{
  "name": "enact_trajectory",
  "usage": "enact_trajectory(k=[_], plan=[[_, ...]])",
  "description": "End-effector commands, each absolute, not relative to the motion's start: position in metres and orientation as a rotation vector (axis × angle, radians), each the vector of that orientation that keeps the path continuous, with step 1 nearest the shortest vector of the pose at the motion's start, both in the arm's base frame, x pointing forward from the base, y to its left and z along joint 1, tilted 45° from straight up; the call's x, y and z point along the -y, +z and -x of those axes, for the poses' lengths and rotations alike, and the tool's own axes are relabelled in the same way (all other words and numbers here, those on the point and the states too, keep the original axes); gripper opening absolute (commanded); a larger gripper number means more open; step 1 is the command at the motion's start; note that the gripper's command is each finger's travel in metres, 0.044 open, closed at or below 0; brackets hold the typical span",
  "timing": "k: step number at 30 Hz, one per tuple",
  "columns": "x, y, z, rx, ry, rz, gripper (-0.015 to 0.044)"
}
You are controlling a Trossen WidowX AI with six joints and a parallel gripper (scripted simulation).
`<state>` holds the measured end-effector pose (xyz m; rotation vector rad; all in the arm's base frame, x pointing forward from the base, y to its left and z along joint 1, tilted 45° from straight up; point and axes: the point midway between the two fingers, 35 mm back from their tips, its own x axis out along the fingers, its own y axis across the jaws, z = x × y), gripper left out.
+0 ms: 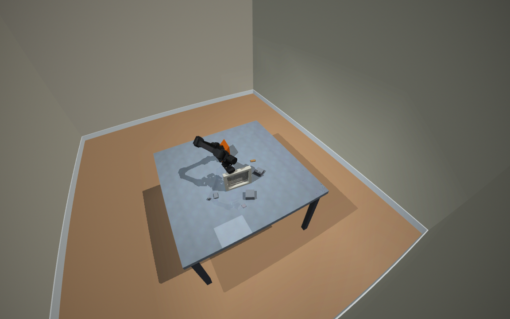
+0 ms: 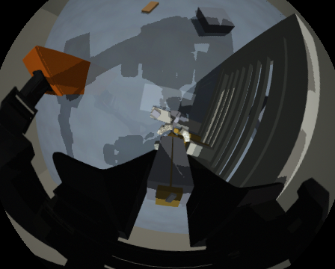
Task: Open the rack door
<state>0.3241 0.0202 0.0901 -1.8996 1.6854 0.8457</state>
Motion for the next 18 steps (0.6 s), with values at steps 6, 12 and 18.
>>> enact_trajectory(k=[6, 12, 18], plan=[[-0.022, 0.088, -0.32, -1.695, 0.742, 1.829, 0.0025], [-0.023, 0.086, -0.315, -1.702, 0.633, 1.75, 0.0025], [-0.026, 0.084, -0.309, -1.704, 0.527, 1.672, 0.0025]])
